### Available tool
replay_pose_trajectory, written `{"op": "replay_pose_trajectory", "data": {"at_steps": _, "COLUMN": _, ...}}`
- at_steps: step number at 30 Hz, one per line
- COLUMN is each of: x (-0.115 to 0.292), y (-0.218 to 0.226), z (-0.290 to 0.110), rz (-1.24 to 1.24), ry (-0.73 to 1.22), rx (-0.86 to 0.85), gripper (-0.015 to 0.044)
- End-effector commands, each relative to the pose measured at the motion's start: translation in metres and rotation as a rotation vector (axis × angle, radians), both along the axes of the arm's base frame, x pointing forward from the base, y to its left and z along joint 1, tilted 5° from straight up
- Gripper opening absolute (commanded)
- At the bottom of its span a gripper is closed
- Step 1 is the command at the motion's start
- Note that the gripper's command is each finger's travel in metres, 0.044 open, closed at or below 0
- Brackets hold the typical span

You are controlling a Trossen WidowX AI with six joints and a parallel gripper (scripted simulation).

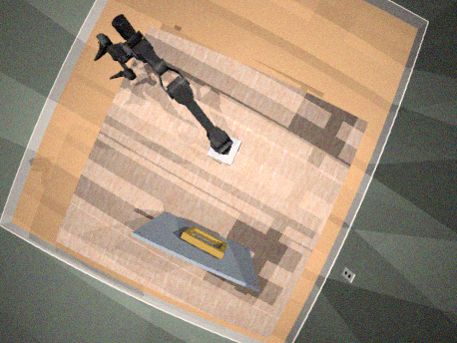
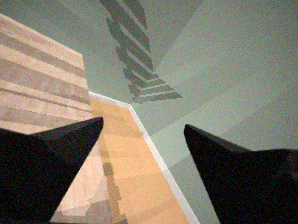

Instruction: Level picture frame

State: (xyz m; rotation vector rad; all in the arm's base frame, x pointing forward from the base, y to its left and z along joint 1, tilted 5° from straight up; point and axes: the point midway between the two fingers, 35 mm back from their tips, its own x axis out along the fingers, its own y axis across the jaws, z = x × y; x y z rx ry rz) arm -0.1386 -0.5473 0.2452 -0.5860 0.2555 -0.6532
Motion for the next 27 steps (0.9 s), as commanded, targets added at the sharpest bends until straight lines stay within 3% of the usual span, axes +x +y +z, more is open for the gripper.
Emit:
{"op": "replay_pose_trajectory", "data": {"at_steps": 1, "x": 0.001, "y": 0.000, "z": 0.000, "rz": 0.001, "ry": 0.001, "rx": -0.001, "gripper": 0.0374}}
{"op": "replay_pose_trajectory", "data": {"at_steps": 6, "x": 0.038, "y": 0.000, "z": 0.000, "rz": 0.032, "ry": 0.007, "rx": 0.013, "gripper": 0.0260}}
{"op": "replay_pose_trajectory", "data": {"at_steps": 18, "x": 0.189, "y": -0.001, "z": 0.030, "rz": 0.056, "ry": -0.074, "rx": 0.201, "gripper": 0.0260}}
{"op": "replay_pose_trajectory", "data": {"at_steps": 27, "x": 0.324, "y": 0.044, "z": 0.055, "rz": 0.069, "ry": -0.160, "rx": 0.362, "gripper": 0.0260}}
